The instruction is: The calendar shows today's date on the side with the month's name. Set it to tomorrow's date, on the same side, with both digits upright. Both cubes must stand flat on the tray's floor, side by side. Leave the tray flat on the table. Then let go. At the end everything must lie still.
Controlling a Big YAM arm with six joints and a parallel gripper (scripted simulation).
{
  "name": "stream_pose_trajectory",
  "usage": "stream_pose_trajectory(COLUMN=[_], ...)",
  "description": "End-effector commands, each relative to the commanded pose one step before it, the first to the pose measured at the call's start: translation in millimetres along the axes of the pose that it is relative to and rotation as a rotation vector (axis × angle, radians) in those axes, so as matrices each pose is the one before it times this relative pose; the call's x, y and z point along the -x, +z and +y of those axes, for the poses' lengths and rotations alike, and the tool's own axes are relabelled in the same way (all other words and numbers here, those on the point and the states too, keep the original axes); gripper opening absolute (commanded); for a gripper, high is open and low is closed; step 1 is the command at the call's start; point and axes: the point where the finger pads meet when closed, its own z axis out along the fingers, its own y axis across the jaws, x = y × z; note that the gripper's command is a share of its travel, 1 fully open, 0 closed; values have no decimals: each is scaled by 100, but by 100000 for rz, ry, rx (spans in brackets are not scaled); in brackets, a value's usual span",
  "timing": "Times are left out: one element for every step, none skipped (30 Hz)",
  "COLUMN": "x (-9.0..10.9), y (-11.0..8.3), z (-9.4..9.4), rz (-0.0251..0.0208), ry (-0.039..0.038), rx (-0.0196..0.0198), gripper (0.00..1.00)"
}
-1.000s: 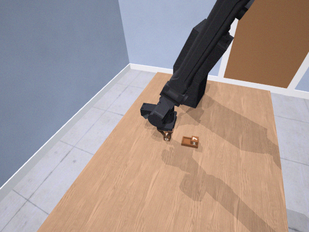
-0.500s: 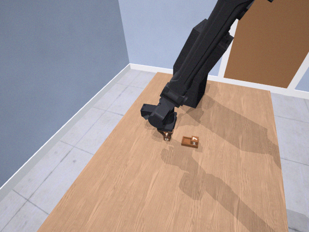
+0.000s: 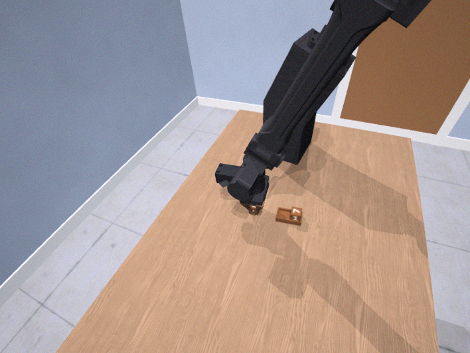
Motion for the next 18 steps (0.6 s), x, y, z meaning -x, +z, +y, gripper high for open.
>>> stream_pose_trajectory(x=[-11,-68,-51,-44,-48,-29,-19,-3,1,0,0,1,0,0,0,0,0,4], y=[169,282,104,-55,-172,-154,-116,-42,0,0,0,0,0,0,0,0,0,-2], z=[965,-417,-304,-77,231,287,214,75,0,-1,0,1,0,-1,0,0,1,0], rz=[-862,136,82,13,-63,-74,-56,-21,0,0,0,0,0,0,0,0,0,-1], ry=[-411,56,130,41,-196,-231,-166,-196,-47,1,0,1,0,1,0,0,-1,4], rx=[2327,-826,-531,-91,428,506,380,138,1,-2,0,2,1,-1,0,0,1,4], gripper=[45,45,45,45,45,45,45,45,45,45,45,45,45,45,45,45,45,45])
